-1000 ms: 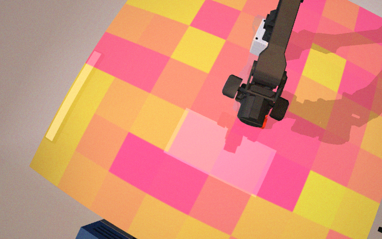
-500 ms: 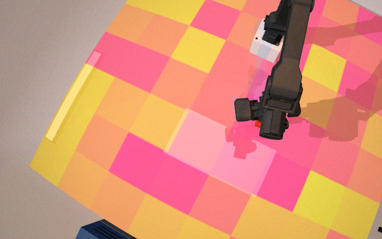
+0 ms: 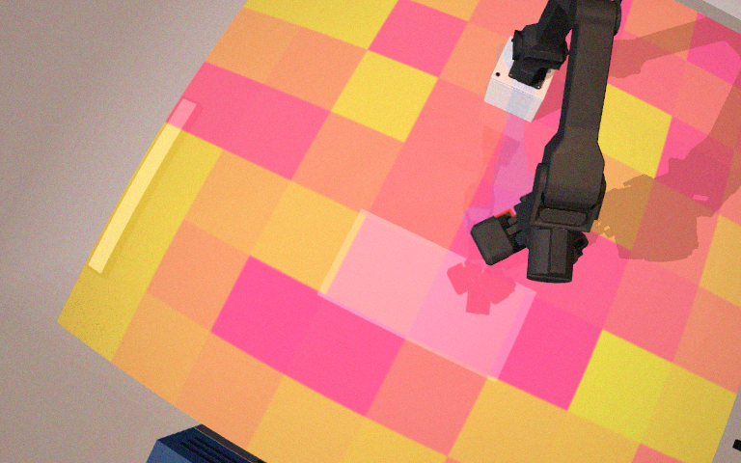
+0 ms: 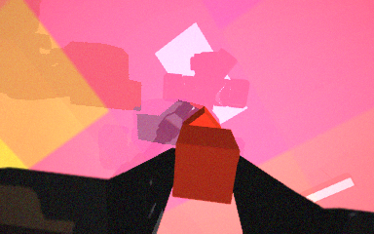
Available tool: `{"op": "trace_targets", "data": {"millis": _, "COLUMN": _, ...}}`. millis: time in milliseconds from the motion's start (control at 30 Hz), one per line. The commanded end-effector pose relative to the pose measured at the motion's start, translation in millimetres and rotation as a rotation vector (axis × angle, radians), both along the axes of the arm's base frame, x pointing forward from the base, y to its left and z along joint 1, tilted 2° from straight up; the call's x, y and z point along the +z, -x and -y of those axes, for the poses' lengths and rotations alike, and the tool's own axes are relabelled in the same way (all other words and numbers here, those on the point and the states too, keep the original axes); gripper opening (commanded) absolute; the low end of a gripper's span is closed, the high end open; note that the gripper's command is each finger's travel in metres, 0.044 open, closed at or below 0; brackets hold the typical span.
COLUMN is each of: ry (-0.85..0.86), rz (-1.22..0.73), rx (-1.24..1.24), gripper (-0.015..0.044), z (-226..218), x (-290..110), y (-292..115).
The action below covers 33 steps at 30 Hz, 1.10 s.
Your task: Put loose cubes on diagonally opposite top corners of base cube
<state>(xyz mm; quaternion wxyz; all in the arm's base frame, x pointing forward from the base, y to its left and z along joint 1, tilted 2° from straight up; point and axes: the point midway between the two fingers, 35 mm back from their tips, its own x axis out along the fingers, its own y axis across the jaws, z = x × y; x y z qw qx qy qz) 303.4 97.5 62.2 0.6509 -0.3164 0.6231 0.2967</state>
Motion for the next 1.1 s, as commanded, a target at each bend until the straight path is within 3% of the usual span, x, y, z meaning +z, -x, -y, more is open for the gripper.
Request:
{"op": "trace_targets", "data": {"millis": 0, "ry": 0.006, "rz": 0.002, "rx": 0.018, "gripper": 0.0105, "z": -1, "x": -5, "y": -3}}
{"op": "trace_targets", "data": {"millis": 1067, "ry": 0.006, "rz": 0.002, "rx": 0.019, "gripper": 0.0105, "z": -4, "x": -60, "y": -5}}
